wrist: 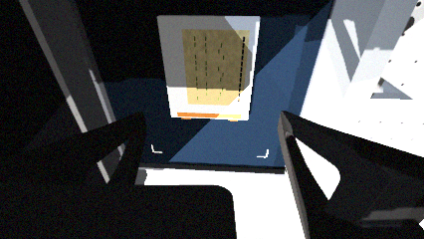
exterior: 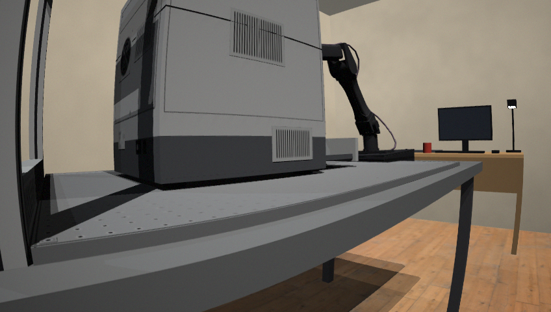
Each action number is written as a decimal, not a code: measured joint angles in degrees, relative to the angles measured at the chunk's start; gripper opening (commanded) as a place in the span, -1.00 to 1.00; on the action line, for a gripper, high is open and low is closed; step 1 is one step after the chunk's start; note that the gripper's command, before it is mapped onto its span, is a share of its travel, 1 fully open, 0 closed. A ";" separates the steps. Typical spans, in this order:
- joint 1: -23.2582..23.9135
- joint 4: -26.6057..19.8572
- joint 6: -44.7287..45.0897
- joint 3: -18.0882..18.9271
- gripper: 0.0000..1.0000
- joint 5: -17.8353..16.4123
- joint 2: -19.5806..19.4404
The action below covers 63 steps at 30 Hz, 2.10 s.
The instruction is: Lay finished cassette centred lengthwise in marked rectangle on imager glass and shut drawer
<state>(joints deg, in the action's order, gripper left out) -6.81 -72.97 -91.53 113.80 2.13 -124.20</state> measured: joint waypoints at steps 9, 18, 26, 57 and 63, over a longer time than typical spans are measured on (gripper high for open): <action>-0.22 1.27 -0.13 -4.11 1.00 0.00 2.08; -0.20 1.57 -0.20 -6.54 1.00 0.00 4.72; -0.37 1.60 -0.26 -8.41 1.00 0.00 6.73; -0.63 1.20 -0.55 -15.34 1.00 0.00 14.43; -0.63 0.92 -0.59 -15.93 1.00 0.00 15.52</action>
<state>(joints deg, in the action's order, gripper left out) -7.44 -72.05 -92.12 97.86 2.13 -108.68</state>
